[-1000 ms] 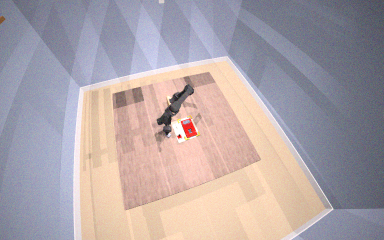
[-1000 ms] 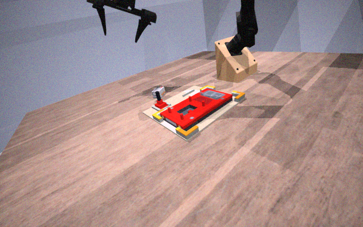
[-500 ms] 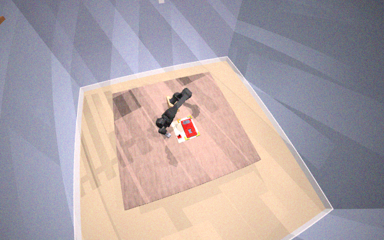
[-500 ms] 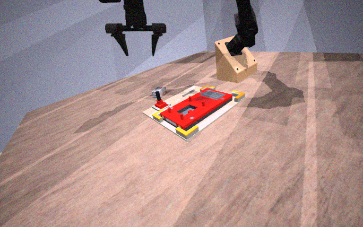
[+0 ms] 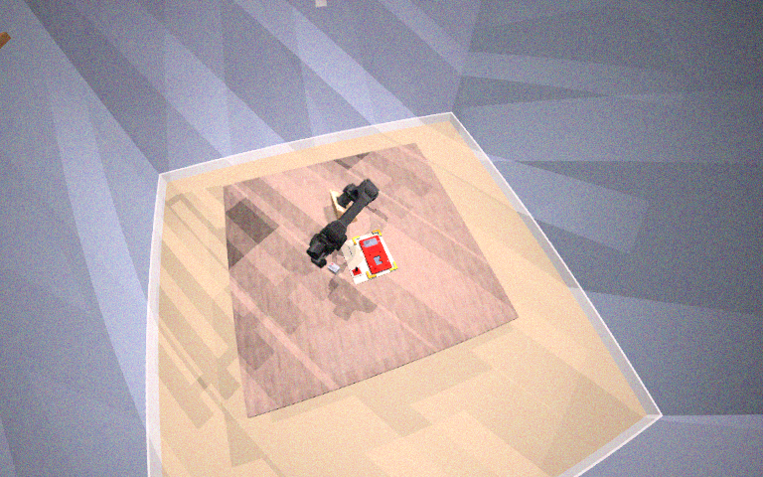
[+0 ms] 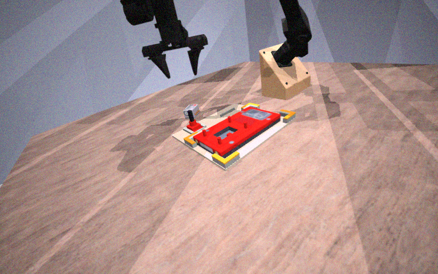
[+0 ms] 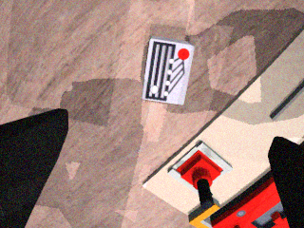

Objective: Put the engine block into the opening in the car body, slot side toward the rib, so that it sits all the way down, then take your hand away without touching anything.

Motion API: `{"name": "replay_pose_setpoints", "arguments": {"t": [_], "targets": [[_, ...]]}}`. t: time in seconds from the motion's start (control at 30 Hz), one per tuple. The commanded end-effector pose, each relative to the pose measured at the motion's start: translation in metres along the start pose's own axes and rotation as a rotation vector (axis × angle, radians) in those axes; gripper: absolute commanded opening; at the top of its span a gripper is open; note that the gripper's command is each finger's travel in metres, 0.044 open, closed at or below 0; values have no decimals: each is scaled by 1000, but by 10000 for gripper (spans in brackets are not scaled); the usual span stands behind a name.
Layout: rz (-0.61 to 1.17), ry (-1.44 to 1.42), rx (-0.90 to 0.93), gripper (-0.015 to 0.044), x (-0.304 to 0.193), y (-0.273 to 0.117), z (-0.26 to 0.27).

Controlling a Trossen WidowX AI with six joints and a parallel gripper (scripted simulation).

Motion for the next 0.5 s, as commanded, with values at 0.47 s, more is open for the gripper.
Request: {"name": "replay_pose_setpoints", "arguments": {"t": [0.47], "targets": [[-4, 9, -11, 440, -1, 86, -1]]}}
Point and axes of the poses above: the point midway between the two fingers, 35 mm back from their tips, its own y axis out along the fingers, its own z axis across the jaws, x = y × z, the point moved 9 cm from there along -y, back along the fingers, and after that the axes turned 5 degrees about y, right-handed, at the moved point
